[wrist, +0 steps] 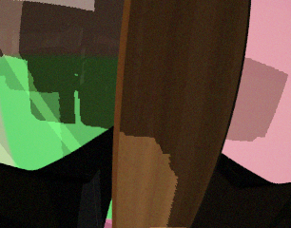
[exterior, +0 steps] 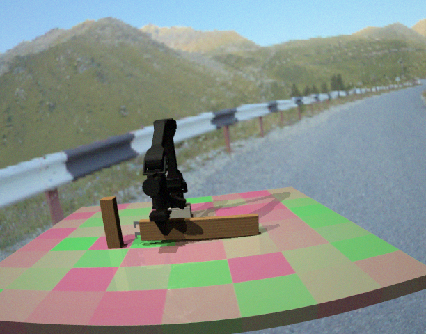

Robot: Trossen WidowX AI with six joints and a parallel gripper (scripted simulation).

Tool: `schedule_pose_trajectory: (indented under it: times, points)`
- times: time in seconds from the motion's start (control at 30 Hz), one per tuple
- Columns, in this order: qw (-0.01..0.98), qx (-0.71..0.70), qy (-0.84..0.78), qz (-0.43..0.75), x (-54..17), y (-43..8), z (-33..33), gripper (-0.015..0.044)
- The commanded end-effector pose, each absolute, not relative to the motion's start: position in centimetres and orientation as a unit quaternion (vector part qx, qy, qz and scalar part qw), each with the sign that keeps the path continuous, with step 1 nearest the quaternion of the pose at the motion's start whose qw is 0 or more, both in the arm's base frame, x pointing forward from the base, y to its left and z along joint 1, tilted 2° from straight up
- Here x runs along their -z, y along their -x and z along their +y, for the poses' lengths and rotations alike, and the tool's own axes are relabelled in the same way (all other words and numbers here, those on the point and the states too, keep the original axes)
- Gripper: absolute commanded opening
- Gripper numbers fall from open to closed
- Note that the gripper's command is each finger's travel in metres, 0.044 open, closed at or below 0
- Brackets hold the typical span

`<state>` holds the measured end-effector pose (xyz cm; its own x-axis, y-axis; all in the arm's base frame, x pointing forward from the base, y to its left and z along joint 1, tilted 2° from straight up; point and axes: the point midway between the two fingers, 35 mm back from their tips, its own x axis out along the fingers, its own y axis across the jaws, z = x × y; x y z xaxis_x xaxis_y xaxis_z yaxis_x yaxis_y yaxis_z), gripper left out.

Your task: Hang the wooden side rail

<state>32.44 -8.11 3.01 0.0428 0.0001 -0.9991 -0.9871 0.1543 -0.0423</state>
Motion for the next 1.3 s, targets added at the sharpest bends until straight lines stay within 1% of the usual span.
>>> schedule_pose_trajectory:
  times: [0.0,1.27]
  points:
    - [0.551,-0.447,0.474,0.521,-3.4,-32.79,-8.22,0.0]
    - [0.551,-0.447,0.474,0.521,-3.41,-33.12,-8.66,0.0]
